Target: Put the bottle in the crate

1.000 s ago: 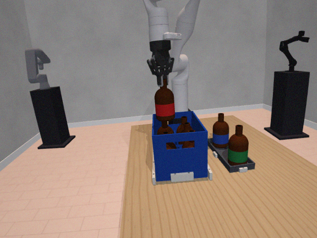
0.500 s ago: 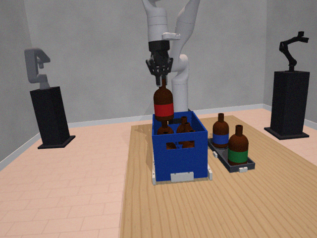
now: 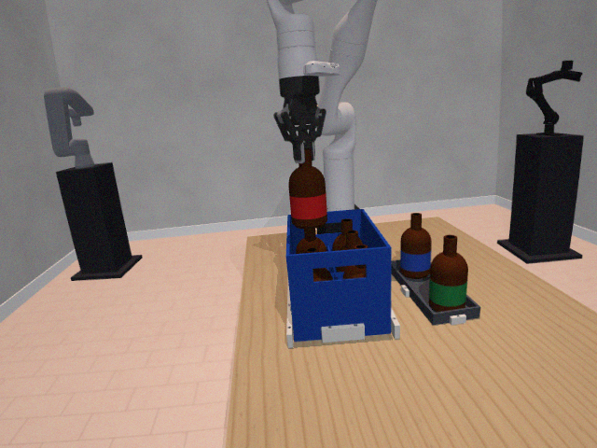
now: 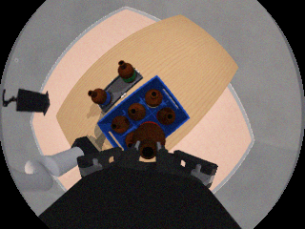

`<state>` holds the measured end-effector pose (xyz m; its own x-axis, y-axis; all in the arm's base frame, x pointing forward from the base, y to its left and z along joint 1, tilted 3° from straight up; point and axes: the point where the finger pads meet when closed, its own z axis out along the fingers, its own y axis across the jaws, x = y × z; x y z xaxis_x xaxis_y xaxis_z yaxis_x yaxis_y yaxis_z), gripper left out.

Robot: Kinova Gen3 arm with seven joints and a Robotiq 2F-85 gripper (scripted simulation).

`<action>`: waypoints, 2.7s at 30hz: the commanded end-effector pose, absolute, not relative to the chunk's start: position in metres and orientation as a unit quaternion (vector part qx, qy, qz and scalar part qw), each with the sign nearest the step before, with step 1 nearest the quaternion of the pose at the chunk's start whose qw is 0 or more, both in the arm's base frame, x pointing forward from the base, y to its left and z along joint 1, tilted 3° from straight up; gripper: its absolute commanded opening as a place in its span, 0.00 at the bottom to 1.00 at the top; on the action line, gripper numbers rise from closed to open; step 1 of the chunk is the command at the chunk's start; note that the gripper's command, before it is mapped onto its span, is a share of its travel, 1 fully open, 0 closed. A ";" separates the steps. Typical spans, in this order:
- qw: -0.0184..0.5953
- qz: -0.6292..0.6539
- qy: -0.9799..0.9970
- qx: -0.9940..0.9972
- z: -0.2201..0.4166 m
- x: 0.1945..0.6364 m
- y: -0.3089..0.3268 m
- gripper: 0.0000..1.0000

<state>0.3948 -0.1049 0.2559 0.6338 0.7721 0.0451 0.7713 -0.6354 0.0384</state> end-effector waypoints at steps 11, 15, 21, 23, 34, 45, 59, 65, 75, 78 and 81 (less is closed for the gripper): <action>0.008 0.029 0.427 0.904 0.256 0.395 -0.105 0.00; 0.008 0.029 0.427 0.904 0.256 0.395 -0.105 0.00; 0.008 0.029 0.427 0.904 0.256 0.395 -0.105 0.00; 0.008 0.029 0.427 0.904 0.256 0.395 -0.105 0.00; 0.008 0.029 0.427 0.904 0.256 0.395 -0.105 0.00; 0.008 0.029 0.427 0.904 0.254 0.395 -0.105 0.00; 0.008 0.029 0.427 0.904 0.243 0.396 -0.105 0.00; 0.008 0.029 0.427 0.904 0.235 0.396 -0.105 0.00; 0.008 0.029 0.427 0.904 0.225 0.397 -0.105 0.00; 0.008 0.029 0.427 0.904 0.223 0.397 -0.105 0.00; 0.008 0.029 0.427 0.904 0.221 0.397 -0.105 0.00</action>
<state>0.3977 -0.1041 0.2224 0.6320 0.7735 0.0478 0.7725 -0.6337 0.0405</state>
